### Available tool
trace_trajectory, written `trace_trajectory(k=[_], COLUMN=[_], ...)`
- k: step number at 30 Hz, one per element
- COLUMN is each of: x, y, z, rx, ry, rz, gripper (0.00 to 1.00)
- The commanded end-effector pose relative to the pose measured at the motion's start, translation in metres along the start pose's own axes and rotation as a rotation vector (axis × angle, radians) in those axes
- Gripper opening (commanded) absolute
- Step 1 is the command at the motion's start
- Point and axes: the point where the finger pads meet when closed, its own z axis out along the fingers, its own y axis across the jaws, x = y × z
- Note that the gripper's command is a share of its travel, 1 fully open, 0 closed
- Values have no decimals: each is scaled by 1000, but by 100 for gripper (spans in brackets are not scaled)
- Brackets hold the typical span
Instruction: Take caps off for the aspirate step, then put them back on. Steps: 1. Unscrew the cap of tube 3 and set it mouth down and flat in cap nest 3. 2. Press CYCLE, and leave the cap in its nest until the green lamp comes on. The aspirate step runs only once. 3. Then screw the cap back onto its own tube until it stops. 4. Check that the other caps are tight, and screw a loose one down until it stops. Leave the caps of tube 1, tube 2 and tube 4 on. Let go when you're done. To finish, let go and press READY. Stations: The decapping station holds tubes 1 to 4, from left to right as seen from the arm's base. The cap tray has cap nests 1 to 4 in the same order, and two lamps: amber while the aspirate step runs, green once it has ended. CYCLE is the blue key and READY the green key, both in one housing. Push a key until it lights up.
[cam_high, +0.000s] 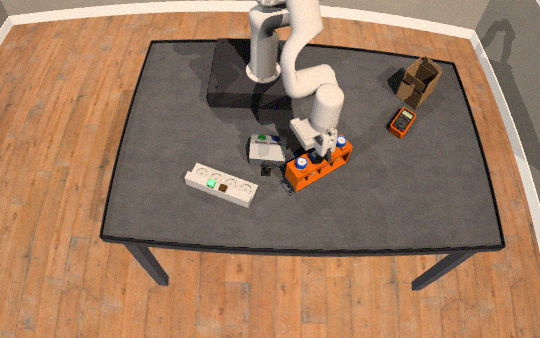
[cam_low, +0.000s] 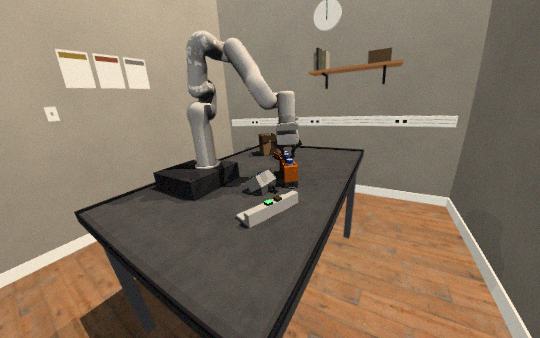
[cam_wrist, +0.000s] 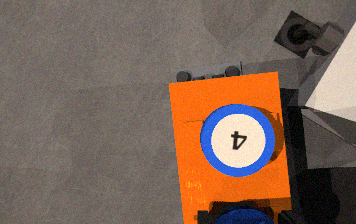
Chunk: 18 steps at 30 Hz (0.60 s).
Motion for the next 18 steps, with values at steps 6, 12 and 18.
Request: trace_trajectory(k=[6,12,18], x=[0,0,0], y=[-1,-1,-1], z=[-1,0,0], rx=[4,4,4], ry=[5,4,4], rz=[412,682,682], gripper=[0,0,0])
